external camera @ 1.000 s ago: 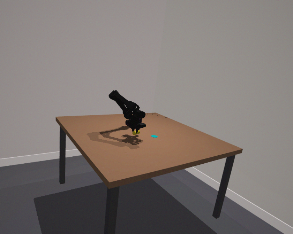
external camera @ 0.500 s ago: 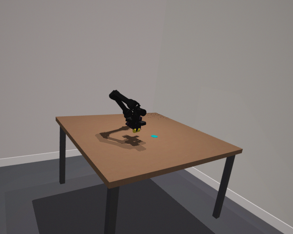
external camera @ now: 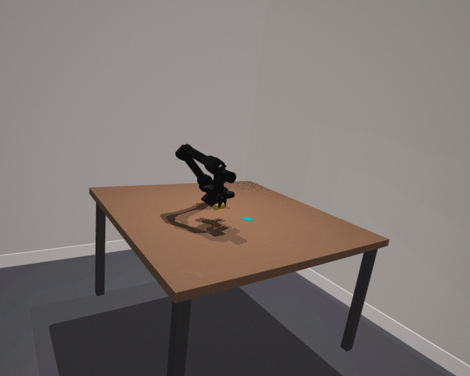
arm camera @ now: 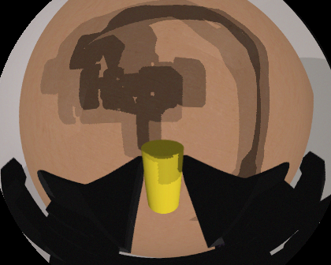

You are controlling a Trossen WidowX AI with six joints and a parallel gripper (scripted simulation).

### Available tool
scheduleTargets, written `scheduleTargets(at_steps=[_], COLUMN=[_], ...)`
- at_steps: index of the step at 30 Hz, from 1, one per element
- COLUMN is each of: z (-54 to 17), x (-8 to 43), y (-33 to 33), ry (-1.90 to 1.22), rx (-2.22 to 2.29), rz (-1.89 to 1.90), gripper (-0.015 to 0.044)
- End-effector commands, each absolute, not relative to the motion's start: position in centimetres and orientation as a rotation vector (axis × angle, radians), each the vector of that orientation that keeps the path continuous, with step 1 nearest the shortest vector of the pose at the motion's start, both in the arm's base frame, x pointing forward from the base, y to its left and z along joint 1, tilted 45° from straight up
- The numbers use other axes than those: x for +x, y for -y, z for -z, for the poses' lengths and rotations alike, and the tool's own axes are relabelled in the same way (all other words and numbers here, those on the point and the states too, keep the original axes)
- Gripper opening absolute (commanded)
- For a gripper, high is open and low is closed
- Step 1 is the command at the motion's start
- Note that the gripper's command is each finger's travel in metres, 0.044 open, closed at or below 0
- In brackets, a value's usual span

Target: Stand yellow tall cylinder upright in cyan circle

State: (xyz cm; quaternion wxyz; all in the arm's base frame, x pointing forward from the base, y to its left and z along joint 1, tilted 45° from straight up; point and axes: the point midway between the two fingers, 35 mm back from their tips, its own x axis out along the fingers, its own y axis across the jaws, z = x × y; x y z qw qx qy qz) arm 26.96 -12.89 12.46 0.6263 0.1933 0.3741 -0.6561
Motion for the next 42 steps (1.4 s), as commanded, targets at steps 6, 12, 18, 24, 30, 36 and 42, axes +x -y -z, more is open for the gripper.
scheduleTargets(at_steps=[6, 12, 18, 24, 30, 36, 42], z=[-13.5, -14.1, -14.7, -15.4, -16.1, -16.7, -16.5], x=[27.2, 27.2, 27.2, 27.2, 27.1, 27.1, 27.5], y=[11.9, 11.4, 10.9, 10.4, 10.0, 9.5, 9.1], ry=[-0.858, -0.86, -0.861, -0.861, -0.862, -0.861, -0.917], rx=[0.449, 0.445, 0.441, 0.437, 0.432, 0.427, 0.372], rz=[1.505, 1.509, 1.513, 1.517, 1.522, 1.526, 1.487], gripper=[0.0105, 0.0105, 0.0105, 0.0105, 0.0105, 0.0105, 0.0105])
